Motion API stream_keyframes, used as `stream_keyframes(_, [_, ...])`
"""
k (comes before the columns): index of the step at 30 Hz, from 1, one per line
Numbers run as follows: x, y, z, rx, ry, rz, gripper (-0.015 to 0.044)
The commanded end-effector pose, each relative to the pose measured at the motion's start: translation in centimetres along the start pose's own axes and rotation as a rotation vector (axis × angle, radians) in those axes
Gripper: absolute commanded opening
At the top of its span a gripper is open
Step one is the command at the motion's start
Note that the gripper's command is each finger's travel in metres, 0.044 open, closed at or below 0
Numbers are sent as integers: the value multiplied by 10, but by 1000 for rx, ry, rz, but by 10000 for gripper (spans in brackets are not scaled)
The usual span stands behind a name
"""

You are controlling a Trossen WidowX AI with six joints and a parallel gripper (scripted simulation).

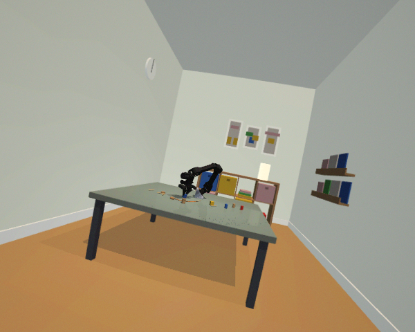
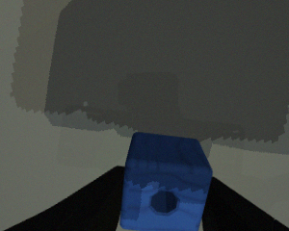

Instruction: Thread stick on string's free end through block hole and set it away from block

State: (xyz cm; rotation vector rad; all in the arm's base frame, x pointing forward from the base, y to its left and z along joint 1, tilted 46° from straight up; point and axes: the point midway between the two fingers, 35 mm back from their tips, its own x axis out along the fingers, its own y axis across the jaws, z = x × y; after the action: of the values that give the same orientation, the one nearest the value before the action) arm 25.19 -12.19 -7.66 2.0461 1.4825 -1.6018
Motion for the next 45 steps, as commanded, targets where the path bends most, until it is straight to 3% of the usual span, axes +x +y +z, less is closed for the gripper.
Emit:
stream_keyframes(1, [1,0,-2,1,-51,-2,0])
stream_keyframes(15, [5,0,-18,0,-304,-1,0])
stream_keyframes(24, [5,0,-21,0,-353,1,0])
stream_keyframes(45, [12,0,-40,1,-683,-7,0])
